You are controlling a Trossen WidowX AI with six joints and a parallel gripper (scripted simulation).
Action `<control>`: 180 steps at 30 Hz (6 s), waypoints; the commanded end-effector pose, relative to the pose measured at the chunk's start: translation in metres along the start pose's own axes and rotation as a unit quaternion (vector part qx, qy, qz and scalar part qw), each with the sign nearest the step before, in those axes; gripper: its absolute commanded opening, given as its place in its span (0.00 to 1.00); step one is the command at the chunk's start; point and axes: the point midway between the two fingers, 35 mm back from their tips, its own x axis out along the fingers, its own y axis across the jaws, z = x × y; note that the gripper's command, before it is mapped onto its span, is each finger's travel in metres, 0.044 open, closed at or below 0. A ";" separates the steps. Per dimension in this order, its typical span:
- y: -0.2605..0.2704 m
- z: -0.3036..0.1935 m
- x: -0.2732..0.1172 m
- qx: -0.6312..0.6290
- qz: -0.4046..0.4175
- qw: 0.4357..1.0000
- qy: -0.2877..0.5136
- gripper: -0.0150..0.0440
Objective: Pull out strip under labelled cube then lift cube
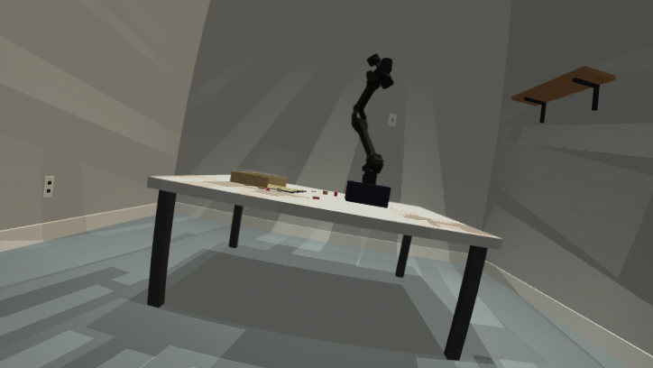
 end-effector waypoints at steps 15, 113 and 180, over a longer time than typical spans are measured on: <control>-0.068 0.048 0.086 -0.361 -0.006 0.917 -0.169 0.93; -0.264 0.591 0.116 -0.322 -0.689 0.632 -0.149 0.25; -0.302 0.624 0.111 -0.322 -0.689 0.632 -0.149 0.25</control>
